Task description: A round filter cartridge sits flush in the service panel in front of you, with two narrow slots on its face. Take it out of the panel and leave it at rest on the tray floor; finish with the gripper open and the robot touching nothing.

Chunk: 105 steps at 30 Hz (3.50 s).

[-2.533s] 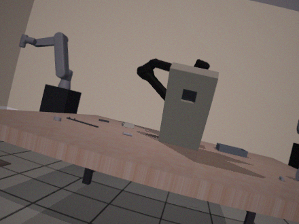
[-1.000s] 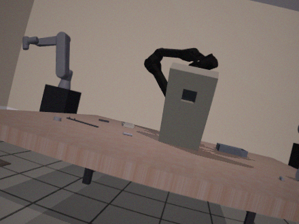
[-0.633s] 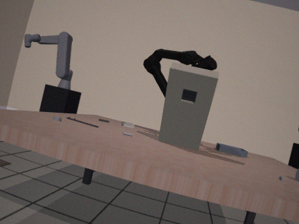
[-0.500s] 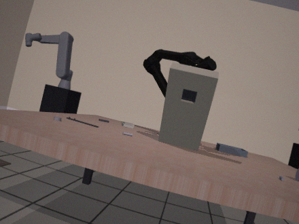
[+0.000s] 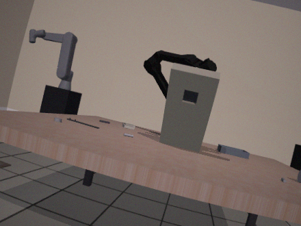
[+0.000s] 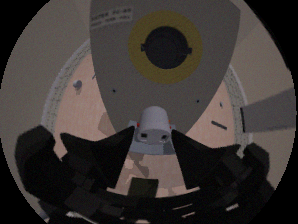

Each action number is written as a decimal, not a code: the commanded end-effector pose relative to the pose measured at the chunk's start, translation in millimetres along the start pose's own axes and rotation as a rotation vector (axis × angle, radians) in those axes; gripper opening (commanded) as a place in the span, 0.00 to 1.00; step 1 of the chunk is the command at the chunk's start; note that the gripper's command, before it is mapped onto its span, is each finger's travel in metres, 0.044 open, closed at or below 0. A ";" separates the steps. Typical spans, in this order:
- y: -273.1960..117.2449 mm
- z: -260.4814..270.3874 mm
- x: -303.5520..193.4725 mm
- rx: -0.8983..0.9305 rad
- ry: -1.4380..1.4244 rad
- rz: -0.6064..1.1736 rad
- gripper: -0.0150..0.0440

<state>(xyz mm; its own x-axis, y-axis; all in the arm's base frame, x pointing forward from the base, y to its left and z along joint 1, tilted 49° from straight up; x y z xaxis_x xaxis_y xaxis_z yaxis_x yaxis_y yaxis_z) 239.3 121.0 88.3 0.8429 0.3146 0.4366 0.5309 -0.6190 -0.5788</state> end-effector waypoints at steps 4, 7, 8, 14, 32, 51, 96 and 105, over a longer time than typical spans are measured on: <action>-0.2 0.0 0.1 0.000 0.003 0.000 0.65; -0.2 0.0 0.1 0.000 0.003 0.000 0.61; -0.2 0.0 0.1 0.000 0.003 0.000 0.60; -0.2 0.0 0.1 0.000 0.003 0.000 0.43; -42.7 7.6 26.0 0.008 -0.003 0.004 0.25; -98.1 35.1 23.8 0.003 -0.002 0.003 0.25; -145.8 209.6 -112.7 0.572 -0.984 0.087 0.25; -142.3 218.8 -155.2 0.637 -1.084 0.093 0.25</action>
<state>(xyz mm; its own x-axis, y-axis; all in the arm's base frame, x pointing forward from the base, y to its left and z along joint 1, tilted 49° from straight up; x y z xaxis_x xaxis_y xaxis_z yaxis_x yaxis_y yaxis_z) 70.9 321.5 -35.3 0.4128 0.8839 -0.2198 0.1881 -0.3189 -0.9289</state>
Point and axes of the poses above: the point midway between the two fingers, 35 mm back from their tips, its own y axis out along the fingers, its own z axis across the jaws, x = y × z, the point moved 3 cm from there along -y, back along the fingers, and after that the axes turned 9 degrees about y, right-handed, at the moved point
